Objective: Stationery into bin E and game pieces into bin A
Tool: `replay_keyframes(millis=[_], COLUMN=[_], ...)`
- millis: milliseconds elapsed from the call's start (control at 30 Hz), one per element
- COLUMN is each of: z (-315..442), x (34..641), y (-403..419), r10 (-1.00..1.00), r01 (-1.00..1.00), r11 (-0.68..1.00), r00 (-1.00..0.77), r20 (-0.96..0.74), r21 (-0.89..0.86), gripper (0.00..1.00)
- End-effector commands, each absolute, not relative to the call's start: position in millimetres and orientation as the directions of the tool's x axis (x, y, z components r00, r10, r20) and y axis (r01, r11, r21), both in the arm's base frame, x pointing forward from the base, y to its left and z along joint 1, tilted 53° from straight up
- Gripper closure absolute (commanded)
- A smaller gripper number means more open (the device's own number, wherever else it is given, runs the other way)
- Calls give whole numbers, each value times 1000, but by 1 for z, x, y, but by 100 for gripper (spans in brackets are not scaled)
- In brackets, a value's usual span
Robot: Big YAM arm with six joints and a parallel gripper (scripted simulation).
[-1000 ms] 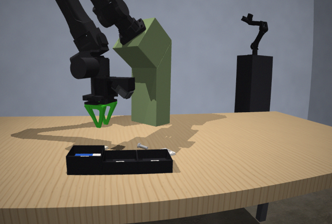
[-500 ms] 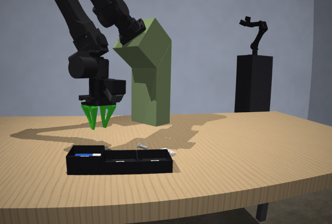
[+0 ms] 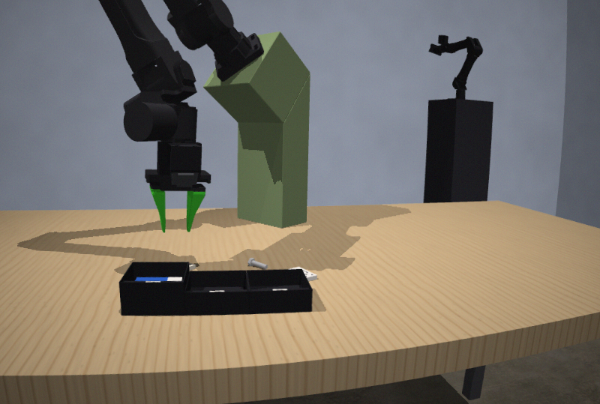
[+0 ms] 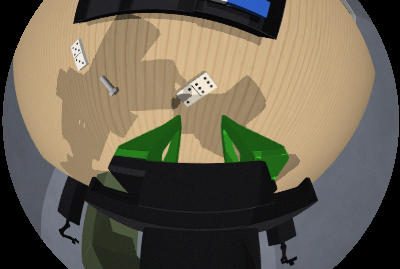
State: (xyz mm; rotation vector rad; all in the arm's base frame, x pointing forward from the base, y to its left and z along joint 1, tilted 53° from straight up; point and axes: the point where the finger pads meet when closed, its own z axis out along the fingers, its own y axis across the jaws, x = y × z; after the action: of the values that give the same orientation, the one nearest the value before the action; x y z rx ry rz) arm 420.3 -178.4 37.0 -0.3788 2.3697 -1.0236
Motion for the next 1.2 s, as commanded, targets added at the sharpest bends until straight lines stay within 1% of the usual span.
replay_keyframes(millis=[0, 67, 100, 333, 567, 633, 667, 1000, 1167], z=[30, 30, 28, 31, 40, 40, 36, 28, 35], x=[422, 422, 417, 417, 419, 419, 421, 419, 421], y=[-162, -162, -174, -176, -176, -176, -168, -170, -171], r10=[-335, -335, -280, -150, -6, -6, 51, 292, 290], r01=[77, 77, 139, 272, 390, 390, 434, 608, 610], r11=[741, 741, 759, 811, 836, 836, 836, 783, 782], r00=[-818, -818, -812, -759, -696, -696, -671, -544, -534], r20=[-467, -467, -512, -633, -718, -718, -740, -786, -795], r21=[-667, -667, -636, -518, -386, -386, -336, -130, -125], gripper=[60, 60, 60, 60, 60, 60, 60, 60, 60])
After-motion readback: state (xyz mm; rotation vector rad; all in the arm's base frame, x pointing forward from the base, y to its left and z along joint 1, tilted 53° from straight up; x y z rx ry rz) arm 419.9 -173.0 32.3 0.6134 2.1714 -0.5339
